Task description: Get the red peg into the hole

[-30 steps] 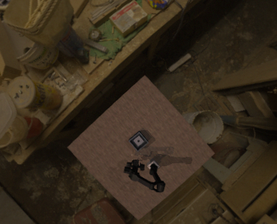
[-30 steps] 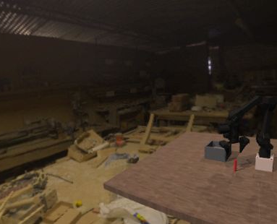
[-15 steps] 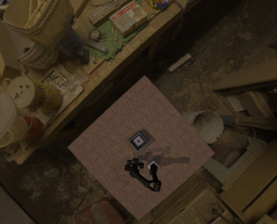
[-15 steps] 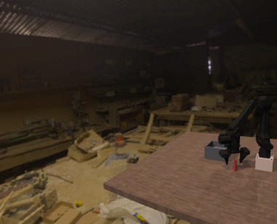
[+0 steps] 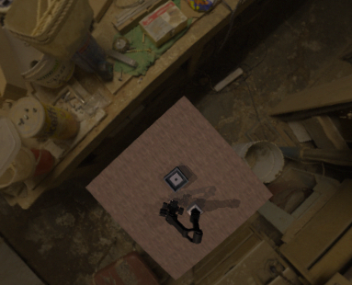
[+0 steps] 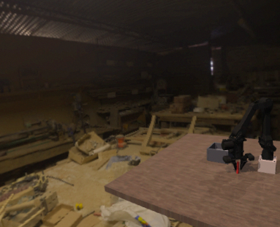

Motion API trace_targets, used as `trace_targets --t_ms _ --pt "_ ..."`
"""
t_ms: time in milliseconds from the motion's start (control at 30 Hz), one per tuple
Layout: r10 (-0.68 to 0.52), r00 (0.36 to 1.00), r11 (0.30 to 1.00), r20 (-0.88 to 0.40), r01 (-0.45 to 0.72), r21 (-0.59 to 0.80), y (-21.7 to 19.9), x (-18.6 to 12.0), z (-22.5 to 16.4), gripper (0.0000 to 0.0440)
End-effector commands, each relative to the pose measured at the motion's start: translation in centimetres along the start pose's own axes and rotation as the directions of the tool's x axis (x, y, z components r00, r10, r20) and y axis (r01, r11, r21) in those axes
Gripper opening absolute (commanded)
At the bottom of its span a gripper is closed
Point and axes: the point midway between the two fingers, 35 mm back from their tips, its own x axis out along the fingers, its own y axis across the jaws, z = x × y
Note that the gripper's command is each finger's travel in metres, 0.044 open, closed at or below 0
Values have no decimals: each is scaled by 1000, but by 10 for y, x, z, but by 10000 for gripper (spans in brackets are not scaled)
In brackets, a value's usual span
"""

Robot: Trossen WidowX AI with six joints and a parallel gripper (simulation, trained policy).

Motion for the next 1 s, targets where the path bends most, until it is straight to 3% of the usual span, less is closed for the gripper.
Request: trace_targets --t_ms 0,67,967 --pt "-8 999 1000 -32 8 -5 2 -1 -2 50" --pt "-12 999 1000 -47 12 -6 2 -2 -1 0" --pt "123 978 981 168 -94 -169 34 -95 61 0"
